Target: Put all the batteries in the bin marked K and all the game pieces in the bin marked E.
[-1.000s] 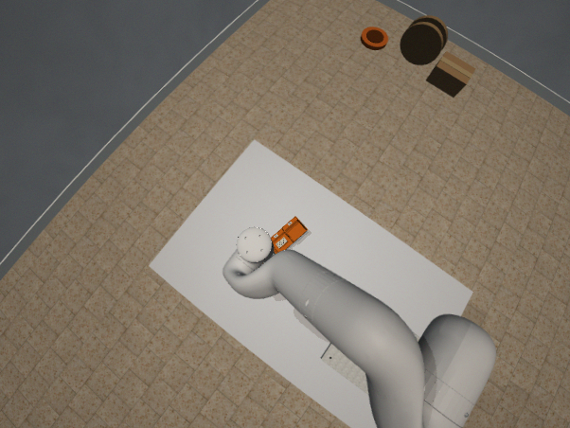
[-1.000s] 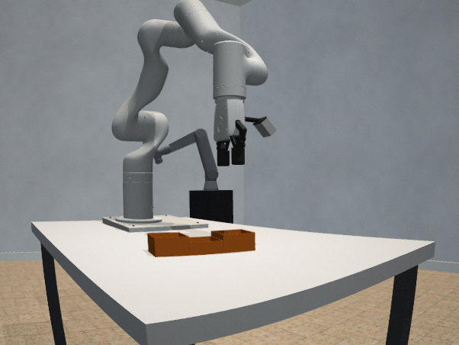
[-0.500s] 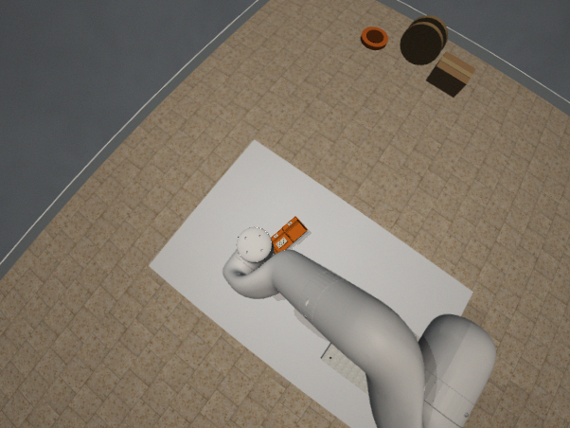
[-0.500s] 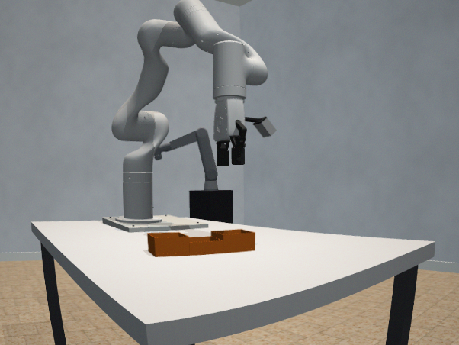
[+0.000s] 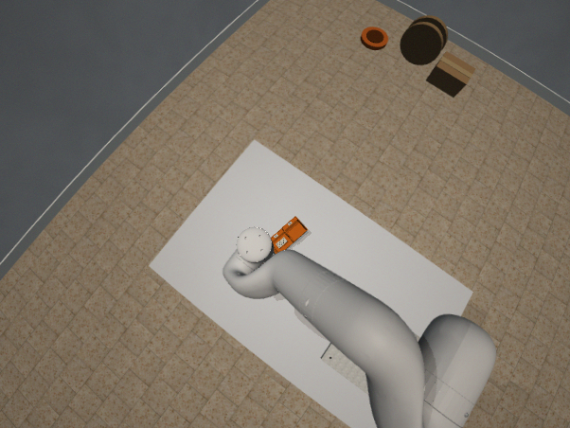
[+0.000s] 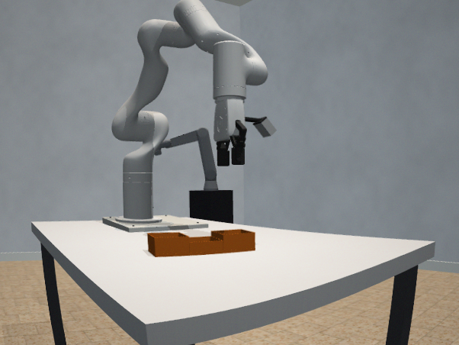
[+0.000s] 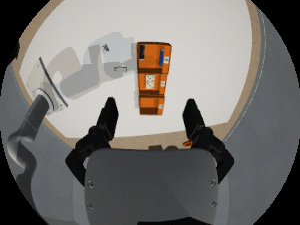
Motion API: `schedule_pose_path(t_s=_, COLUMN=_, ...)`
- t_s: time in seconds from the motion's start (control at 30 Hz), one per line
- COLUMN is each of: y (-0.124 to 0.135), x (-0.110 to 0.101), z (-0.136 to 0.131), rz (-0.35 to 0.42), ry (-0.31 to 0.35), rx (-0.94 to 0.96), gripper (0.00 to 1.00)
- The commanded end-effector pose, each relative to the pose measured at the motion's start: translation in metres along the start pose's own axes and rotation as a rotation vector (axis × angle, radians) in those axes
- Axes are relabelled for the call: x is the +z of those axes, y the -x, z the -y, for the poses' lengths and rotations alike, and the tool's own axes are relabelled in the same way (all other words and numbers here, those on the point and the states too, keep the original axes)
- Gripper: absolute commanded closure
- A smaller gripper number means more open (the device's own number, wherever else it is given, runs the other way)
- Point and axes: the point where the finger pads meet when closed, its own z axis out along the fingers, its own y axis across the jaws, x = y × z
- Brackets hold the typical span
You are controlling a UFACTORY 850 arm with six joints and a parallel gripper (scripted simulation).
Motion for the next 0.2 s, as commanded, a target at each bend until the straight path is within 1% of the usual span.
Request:
schedule_pose_path(t_s=0.0, y=-0.0002, x=-0.0011, z=-0.0008, rz=-0.001, ry=0.002, rx=0.000, gripper=0.00)
schedule_pose_path(t_s=0.17, y=-0.0002, x=-0.0011, z=-0.0008, rz=-0.001, ry=0.002, rx=0.000, gripper=0.00)
